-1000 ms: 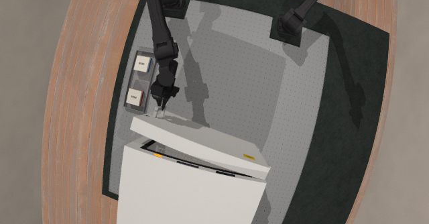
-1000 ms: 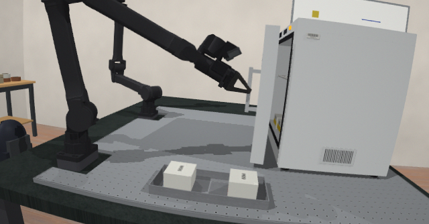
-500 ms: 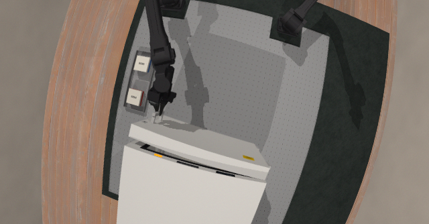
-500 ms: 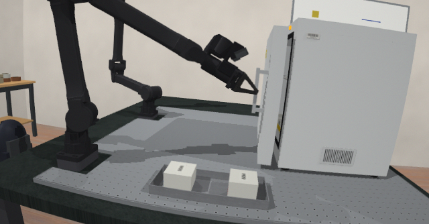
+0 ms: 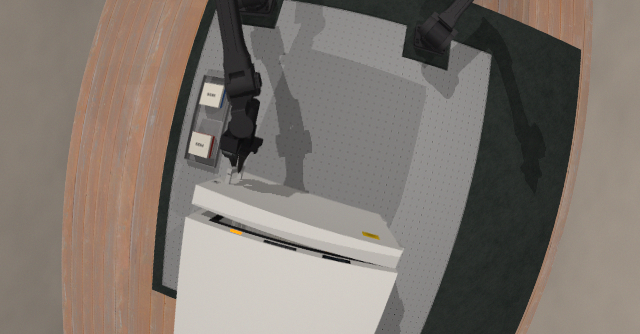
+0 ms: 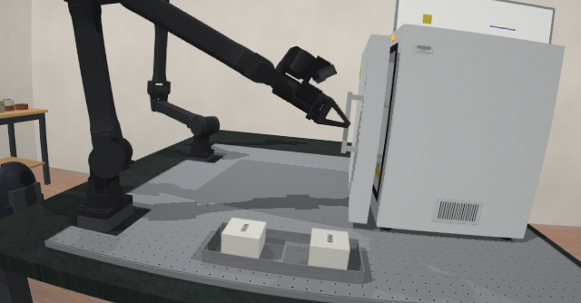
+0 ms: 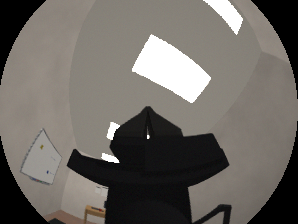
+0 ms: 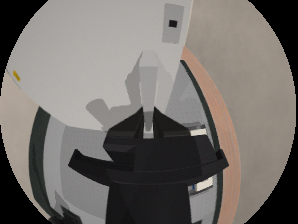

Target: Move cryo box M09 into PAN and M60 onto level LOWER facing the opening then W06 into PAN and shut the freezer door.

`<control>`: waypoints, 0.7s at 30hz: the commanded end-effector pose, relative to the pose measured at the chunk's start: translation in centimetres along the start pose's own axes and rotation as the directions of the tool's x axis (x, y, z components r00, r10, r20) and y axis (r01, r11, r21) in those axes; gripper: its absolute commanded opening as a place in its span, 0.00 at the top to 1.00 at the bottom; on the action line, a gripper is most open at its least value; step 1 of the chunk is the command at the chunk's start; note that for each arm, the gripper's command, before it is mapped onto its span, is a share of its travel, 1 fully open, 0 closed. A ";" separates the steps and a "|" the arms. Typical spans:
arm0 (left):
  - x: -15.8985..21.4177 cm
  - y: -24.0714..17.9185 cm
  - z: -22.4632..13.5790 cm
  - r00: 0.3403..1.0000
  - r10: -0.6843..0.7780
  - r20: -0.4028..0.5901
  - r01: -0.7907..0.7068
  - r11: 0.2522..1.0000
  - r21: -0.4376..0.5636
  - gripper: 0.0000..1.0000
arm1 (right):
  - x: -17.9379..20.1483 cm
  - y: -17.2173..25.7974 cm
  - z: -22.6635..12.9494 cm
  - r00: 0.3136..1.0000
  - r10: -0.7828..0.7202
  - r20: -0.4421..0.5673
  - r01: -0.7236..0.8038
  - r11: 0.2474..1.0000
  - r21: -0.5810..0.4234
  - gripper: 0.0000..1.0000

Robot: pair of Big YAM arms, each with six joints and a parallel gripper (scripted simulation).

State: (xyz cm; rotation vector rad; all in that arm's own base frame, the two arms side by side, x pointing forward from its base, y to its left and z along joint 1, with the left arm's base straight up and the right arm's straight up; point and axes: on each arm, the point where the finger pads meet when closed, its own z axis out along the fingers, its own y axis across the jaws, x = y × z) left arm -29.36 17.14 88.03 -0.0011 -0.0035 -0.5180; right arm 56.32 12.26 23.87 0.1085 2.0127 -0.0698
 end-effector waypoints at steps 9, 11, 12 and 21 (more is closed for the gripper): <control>1.7 0.0 0.4 0.999 -0.011 -0.033 0.011 1.000 0.000 1.00 | -4.8 0.1 1.2 0.997 0.011 0.077 -0.009 1.000 -0.029 1.00; 1.7 0.0 0.4 0.999 -0.011 -0.033 0.011 1.000 0.000 1.00 | -4.9 0.1 1.4 0.997 0.009 0.077 -0.006 0.999 -0.033 1.00; 1.7 0.0 0.4 0.999 -0.011 -0.033 0.011 1.000 0.000 1.00 | -4.9 0.1 1.4 0.997 0.009 0.077 -0.006 0.999 -0.033 1.00; 1.7 0.0 0.4 0.999 -0.011 -0.033 0.011 1.000 0.000 1.00 | -5.3 -0.1 2.2 0.997 -0.001 0.078 0.005 0.999 -0.050 1.00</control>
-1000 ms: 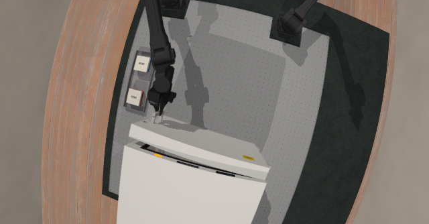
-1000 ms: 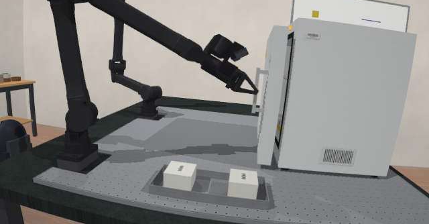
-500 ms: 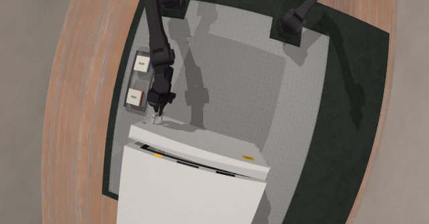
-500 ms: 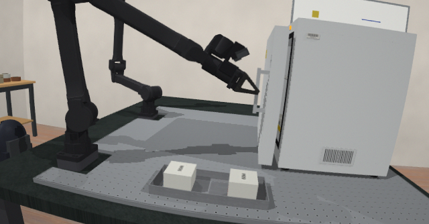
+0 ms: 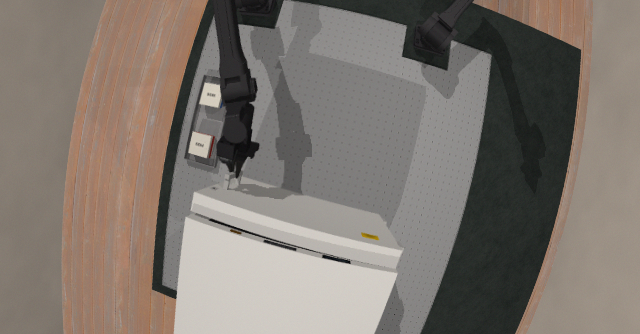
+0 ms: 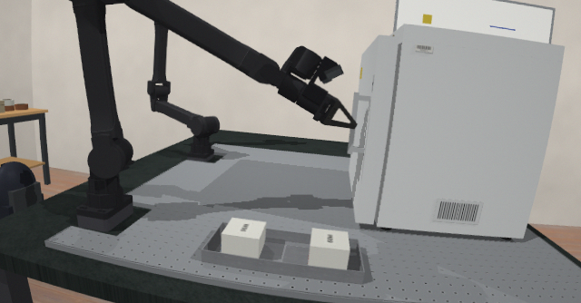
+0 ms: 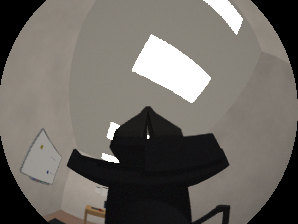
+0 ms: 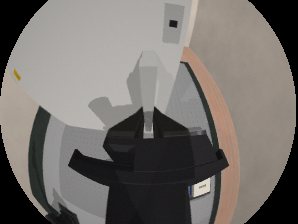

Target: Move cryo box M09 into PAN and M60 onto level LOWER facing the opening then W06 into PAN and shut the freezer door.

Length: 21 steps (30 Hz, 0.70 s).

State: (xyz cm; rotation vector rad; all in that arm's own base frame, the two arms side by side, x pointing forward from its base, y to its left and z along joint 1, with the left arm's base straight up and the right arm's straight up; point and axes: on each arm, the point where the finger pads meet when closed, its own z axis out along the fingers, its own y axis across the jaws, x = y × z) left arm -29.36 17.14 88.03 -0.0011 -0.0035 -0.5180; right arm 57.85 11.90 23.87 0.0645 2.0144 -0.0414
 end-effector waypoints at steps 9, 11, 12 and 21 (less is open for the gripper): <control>1.7 0.0 0.4 0.999 -0.011 -0.033 0.011 1.000 0.000 1.00 | -4.9 -0.1 1.5 0.997 0.010 0.076 -0.009 1.000 -0.015 1.00; 1.7 0.0 0.4 0.999 -0.011 -0.033 0.011 1.000 0.000 1.00 | -4.8 -0.1 1.5 0.998 0.008 0.070 -0.007 1.000 -0.014 0.00; 1.7 0.0 0.4 0.999 -0.011 -0.033 0.011 1.000 0.000 1.00 | -4.8 -0.1 1.5 0.998 0.008 0.070 -0.007 1.000 -0.014 0.00; 1.7 0.0 0.4 0.999 -0.011 -0.033 0.011 1.000 0.000 1.00 | -4.7 0.2 1.4 0.997 0.010 0.070 -0.009 1.000 -0.019 0.00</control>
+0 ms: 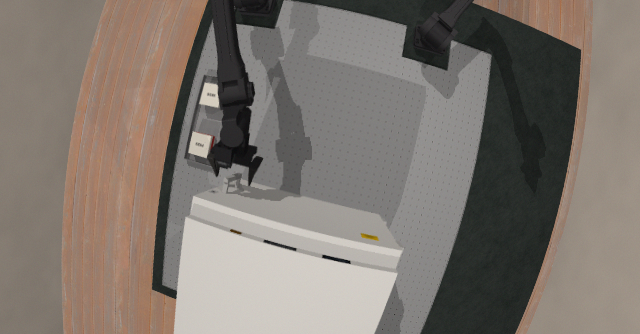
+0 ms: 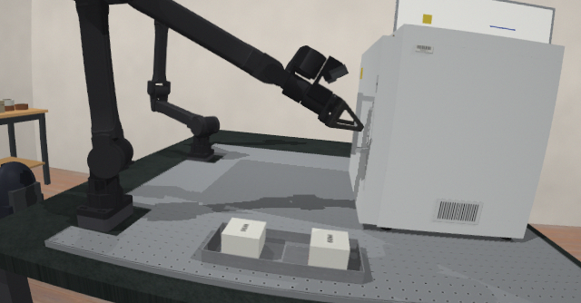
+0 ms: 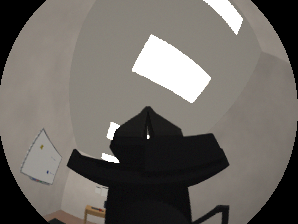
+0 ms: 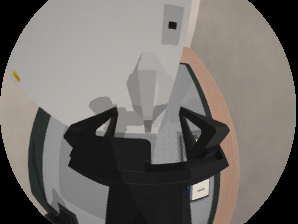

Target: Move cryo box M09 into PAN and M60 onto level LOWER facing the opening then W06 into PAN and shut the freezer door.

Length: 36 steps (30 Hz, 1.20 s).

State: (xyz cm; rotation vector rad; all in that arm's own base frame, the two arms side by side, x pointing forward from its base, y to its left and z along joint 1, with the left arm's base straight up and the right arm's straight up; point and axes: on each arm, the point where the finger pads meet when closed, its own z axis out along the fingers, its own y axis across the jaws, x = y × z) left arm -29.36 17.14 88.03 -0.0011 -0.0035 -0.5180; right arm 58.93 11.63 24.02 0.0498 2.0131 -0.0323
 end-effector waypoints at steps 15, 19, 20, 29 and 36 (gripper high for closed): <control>1.7 0.0 0.4 0.999 -0.011 -0.033 0.011 1.000 0.000 1.00 | -4.1 0.4 0.5 0.998 0.016 0.069 -0.015 1.000 -0.006 0.00; 1.7 0.0 0.4 0.999 -0.011 -0.033 0.011 1.000 0.000 1.00 | -1.3 0.5 -1.6 1.000 0.017 0.025 -0.017 1.000 0.000 0.00; 1.7 0.0 0.4 0.999 -0.011 -0.033 0.011 1.000 0.000 1.00 | -1.2 0.5 -1.8 1.000 0.017 0.025 -0.017 1.000 0.000 0.00; 1.7 0.0 0.4 0.999 -0.011 -0.033 0.011 1.000 0.000 1.00 | -1.0 0.5 -3.7 1.000 0.017 0.024 -0.017 1.000 0.000 0.00; 1.7 0.0 0.4 0.999 -0.011 -0.033 0.011 1.000 0.000 1.00 | -0.7 0.5 -5.5 1.000 0.017 0.023 -0.017 1.000 0.000 0.00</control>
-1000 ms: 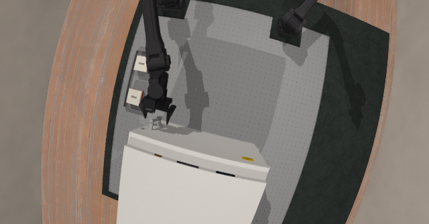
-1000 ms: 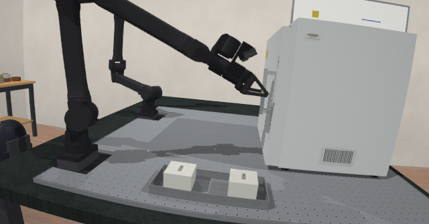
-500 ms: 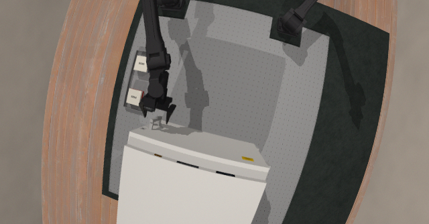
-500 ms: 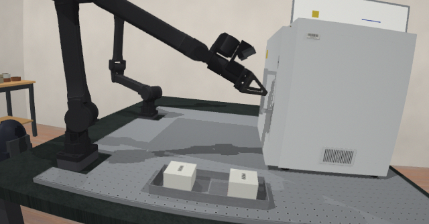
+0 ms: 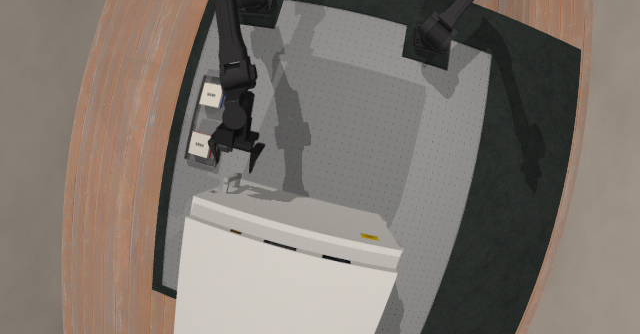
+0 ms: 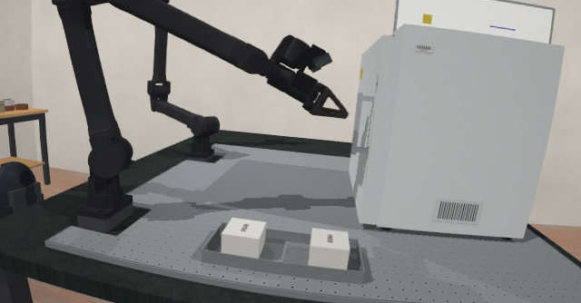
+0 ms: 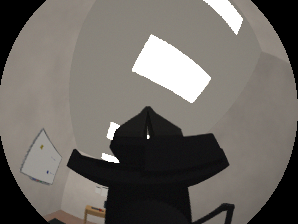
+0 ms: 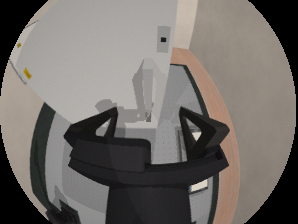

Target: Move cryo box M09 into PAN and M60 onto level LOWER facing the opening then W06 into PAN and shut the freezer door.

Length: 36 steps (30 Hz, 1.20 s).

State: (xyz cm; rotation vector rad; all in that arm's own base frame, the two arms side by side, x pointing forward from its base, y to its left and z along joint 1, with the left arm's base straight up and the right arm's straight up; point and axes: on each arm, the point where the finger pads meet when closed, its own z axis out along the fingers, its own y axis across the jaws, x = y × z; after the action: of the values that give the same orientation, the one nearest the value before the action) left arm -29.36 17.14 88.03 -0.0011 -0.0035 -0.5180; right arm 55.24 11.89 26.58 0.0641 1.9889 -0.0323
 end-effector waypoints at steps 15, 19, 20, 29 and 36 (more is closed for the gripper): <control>1.7 0.0 0.4 0.999 -0.011 -0.033 0.011 1.000 0.000 1.00 | 0.4 0.4 -4.4 1.000 0.006 -0.002 -0.007 1.000 -0.006 0.00; 1.7 0.0 0.4 0.999 -0.011 -0.033 0.011 1.000 0.000 1.00 | 0.5 0.4 -5.1 1.000 0.006 -0.003 -0.006 1.000 -0.006 0.00; 1.7 0.0 0.4 0.999 -0.011 -0.033 0.011 1.000 0.000 1.00 | 0.5 0.4 -5.1 1.000 0.006 -0.003 -0.006 1.000 -0.006 0.00; 1.7 0.0 0.4 0.999 -0.011 -0.033 0.011 1.000 0.000 1.00 | 1.4 0.1 -4.2 1.000 -0.002 -0.024 0.002 1.000 0.006 0.00; 1.7 0.0 0.4 0.999 -0.011 -0.033 0.011 1.000 0.000 1.00 | 1.2 0.1 -4.3 1.000 -0.001 -0.021 0.001 1.000 0.005 0.00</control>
State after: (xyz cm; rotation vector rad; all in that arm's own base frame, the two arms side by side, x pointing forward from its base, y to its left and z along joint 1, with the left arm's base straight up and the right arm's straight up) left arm -29.37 17.14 88.03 -0.0011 -0.0035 -0.5180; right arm 50.88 12.28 27.43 0.0591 2.0035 -0.0351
